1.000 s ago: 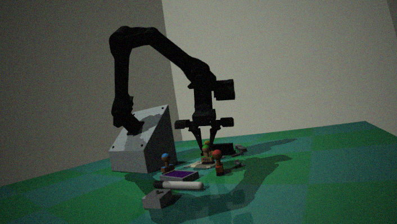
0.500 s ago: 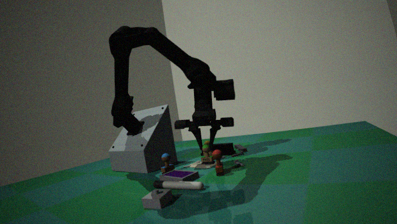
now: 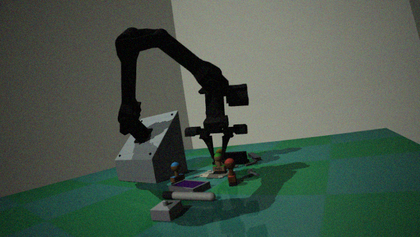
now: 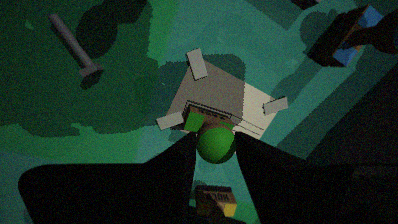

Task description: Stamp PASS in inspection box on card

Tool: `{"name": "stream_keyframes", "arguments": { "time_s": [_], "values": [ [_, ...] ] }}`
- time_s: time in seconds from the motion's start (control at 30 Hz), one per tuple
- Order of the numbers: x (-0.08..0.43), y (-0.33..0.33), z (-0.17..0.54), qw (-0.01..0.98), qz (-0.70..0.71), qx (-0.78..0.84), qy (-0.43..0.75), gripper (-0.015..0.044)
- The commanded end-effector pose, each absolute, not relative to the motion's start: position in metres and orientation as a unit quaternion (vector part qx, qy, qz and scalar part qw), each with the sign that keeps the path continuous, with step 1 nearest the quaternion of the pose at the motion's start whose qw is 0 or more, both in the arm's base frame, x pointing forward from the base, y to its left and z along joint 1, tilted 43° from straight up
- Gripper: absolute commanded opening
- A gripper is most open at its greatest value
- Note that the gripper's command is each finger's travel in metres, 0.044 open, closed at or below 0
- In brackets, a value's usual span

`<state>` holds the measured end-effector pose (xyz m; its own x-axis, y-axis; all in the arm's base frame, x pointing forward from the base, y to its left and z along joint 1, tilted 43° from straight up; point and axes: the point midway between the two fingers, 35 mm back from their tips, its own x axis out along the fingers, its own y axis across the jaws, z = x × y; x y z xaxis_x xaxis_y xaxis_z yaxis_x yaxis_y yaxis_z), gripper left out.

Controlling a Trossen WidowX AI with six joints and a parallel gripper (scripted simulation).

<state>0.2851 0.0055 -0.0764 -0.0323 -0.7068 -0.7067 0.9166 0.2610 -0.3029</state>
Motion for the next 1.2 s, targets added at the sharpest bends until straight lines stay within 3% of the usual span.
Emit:
{"name": "stream_keyframes", "arguments": {
  "time_s": [0.0,1.17],
  "values": [
    [0.2856,0.0036,-0.0777,0.684,-0.594,0.129,0.403,0.0000],
    [0.2851,0.0104,-0.0703,0.684,-0.594,0.130,0.403,0.0000]
  ]
}}
